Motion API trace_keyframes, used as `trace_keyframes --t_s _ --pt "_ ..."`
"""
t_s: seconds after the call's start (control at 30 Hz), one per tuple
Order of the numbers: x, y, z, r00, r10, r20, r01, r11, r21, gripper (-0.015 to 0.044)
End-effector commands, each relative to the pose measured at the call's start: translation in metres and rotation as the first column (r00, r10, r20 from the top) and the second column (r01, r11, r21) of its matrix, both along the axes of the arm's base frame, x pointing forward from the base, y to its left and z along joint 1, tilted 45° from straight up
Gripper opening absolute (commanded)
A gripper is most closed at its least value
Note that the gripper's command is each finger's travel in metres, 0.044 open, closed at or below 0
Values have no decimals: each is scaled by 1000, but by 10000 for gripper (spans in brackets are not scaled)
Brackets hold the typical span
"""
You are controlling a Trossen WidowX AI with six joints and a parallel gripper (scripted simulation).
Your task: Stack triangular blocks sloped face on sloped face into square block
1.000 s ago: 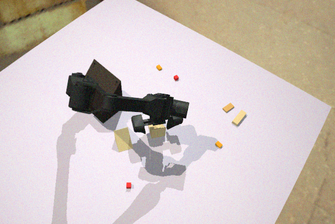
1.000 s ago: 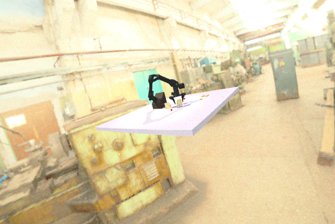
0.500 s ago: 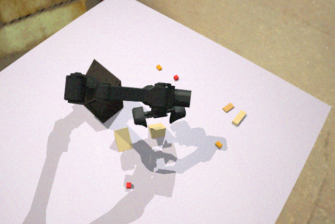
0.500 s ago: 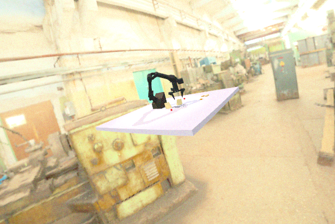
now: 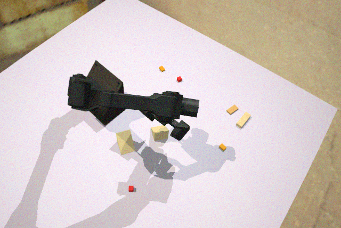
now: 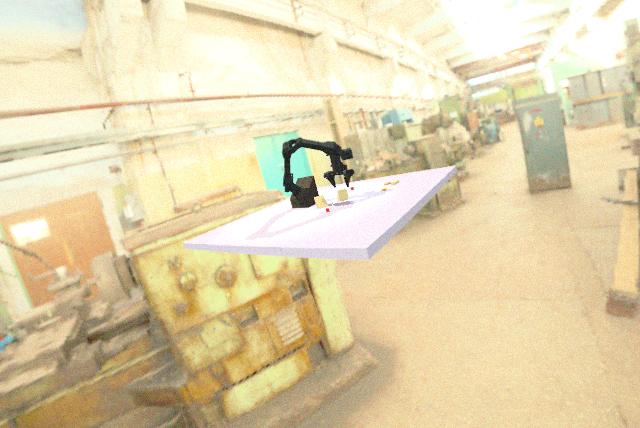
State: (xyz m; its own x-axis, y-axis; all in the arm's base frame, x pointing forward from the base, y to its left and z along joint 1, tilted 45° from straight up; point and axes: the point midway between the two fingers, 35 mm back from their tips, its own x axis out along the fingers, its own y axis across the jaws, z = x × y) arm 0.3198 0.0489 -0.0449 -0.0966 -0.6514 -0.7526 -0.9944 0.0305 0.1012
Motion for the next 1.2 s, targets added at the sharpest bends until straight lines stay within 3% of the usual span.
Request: trace_keyframes --t_s 0.0,0.17,0.37,0.73,1.17 --pt "14 1 10 652 -629 423 653 750 107 440" --pt "19 0 16 382 -757 530 815 546 192 440" --pt "23 0 22 41 -787 616 907 288 308 440" --pt "29 -2 34 -537 -538 650 822 -162 545 440" --pt "29 -2 34 -571 -506 646 805 -189 563 440"
